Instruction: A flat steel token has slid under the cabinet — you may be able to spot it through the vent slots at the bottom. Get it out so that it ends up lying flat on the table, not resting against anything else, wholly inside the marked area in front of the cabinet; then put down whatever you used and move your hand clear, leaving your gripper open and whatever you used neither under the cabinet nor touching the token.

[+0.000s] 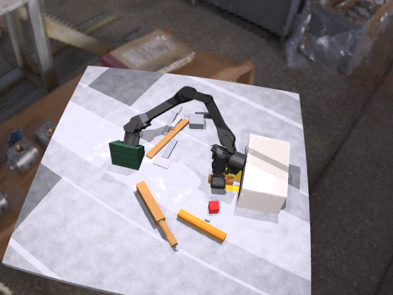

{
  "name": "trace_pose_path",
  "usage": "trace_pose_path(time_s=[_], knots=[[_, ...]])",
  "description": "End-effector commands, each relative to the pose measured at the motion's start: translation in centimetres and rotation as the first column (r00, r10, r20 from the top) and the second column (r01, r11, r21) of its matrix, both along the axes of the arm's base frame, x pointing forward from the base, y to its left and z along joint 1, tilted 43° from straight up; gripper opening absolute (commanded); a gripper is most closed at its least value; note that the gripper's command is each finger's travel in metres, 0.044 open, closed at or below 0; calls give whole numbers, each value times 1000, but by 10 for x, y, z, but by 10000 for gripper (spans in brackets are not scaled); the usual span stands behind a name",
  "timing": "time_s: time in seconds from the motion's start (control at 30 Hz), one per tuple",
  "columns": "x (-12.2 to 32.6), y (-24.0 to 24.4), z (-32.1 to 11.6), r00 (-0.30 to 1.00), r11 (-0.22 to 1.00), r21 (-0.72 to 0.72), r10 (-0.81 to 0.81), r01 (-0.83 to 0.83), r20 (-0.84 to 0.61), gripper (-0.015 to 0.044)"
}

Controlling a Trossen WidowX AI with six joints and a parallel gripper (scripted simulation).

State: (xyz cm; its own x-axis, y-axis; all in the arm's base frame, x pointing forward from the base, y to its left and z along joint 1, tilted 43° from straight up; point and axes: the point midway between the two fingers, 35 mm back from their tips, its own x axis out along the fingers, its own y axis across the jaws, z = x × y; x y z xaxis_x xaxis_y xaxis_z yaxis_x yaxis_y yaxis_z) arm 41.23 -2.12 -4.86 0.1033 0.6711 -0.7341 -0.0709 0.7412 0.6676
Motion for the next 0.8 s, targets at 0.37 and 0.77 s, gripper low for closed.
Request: trace_pose_path(time_s=[0.37,0.77], knots=[[-1,15,12,1000,1000,7,7,-7,5,0],[-2,15,12,1000,1000,7,7,-7,5,0]])
